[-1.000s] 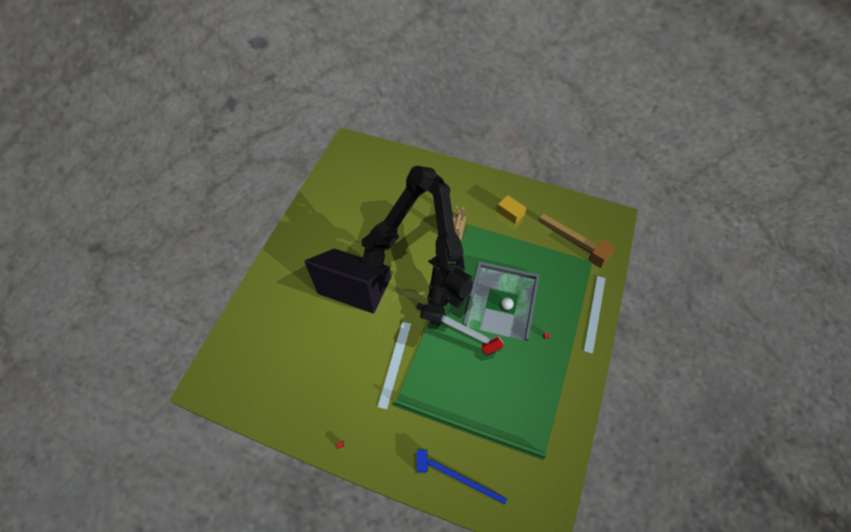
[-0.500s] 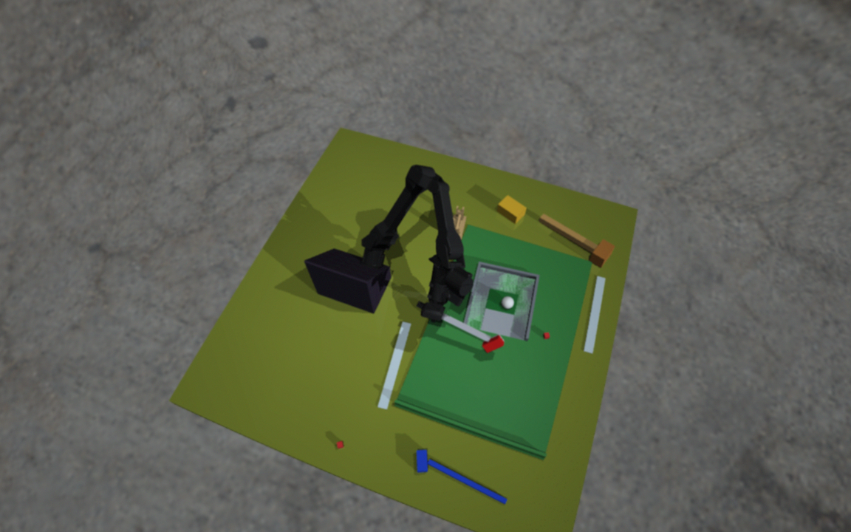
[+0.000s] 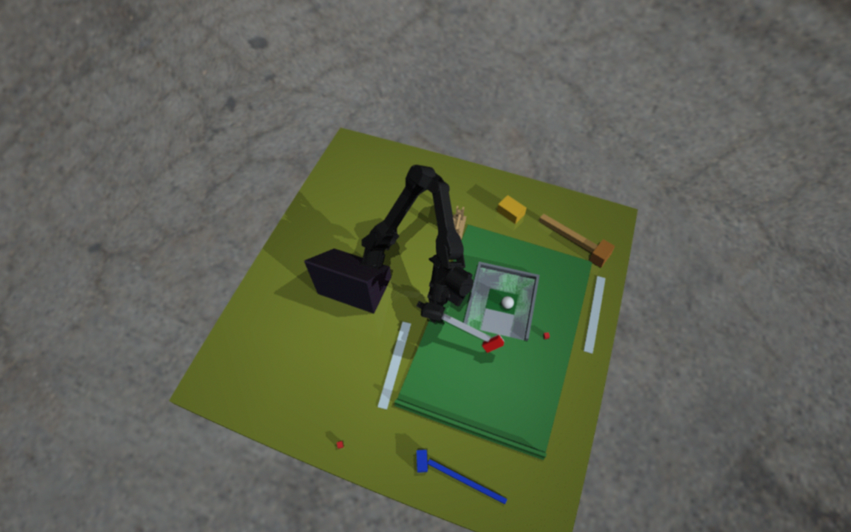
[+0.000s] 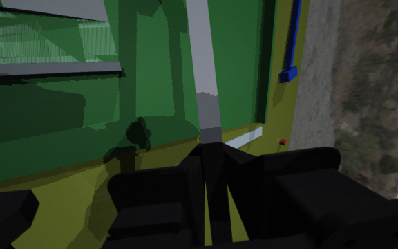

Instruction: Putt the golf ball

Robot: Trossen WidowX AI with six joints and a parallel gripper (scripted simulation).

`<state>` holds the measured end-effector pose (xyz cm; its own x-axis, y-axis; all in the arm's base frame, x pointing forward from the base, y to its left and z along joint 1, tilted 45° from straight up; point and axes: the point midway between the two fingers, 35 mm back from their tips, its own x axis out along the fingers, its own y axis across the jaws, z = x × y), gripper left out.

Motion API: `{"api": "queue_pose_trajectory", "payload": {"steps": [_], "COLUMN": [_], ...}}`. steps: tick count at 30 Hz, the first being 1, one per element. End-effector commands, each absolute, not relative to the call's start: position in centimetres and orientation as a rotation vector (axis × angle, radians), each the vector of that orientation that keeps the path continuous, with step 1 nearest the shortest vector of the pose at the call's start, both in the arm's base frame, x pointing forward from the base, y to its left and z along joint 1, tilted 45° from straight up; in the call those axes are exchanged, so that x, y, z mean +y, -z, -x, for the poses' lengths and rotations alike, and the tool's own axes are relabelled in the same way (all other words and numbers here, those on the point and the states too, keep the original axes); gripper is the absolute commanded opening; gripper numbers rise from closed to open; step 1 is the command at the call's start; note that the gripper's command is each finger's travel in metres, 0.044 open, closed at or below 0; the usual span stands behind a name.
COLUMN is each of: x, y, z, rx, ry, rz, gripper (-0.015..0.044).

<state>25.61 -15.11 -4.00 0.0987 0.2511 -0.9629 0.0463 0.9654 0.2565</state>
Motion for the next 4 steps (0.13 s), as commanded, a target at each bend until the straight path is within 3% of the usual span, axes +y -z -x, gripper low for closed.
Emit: {"api": "queue_pose_trajectory", "payload": {"steps": [1,4], "x": [-15.15,-15.15], "y": [4.03,4.03], "z": [-25.64,-25.64], "rx": [1.467,1.467], "ry": [-0.152,-0.152], "rz": [-0.244,-0.244], "gripper": [0.0,0.0]}}
